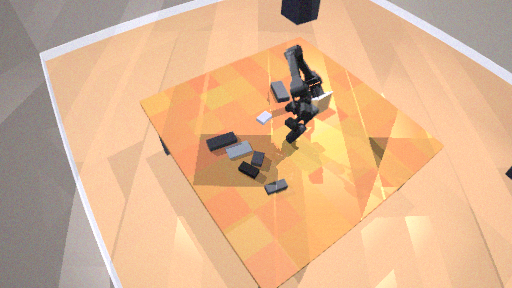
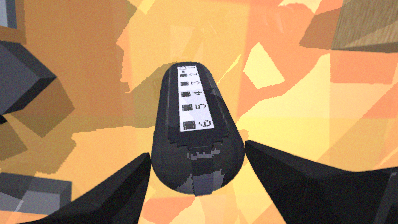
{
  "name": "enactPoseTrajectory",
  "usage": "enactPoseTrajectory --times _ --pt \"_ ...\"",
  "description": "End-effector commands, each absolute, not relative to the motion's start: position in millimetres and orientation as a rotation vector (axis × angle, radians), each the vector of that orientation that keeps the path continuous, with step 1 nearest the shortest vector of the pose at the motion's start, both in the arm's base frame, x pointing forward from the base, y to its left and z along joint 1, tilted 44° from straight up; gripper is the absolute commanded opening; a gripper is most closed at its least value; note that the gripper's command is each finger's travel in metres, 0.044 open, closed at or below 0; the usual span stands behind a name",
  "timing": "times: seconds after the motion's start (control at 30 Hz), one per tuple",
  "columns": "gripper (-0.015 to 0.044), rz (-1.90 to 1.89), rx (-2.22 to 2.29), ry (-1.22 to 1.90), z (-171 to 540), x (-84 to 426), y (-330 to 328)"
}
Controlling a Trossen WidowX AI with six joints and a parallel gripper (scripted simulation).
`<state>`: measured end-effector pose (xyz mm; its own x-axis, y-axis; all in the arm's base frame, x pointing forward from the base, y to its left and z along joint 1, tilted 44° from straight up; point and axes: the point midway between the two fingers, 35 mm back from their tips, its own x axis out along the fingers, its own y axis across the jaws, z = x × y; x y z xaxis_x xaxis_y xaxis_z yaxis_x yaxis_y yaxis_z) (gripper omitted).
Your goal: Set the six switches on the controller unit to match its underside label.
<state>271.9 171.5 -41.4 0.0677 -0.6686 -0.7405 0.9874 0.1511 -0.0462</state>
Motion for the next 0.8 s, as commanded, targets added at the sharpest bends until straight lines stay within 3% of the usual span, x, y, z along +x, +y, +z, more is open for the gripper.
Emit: enactPoseTrajectory --times 0.0,0.77 --pt "0.0335 -1.354 0.542 0.708 -37.6 273.9 163.2" --pt "0.0335 -1.354 0.542 0.708 -29.7 274.6 159.5"
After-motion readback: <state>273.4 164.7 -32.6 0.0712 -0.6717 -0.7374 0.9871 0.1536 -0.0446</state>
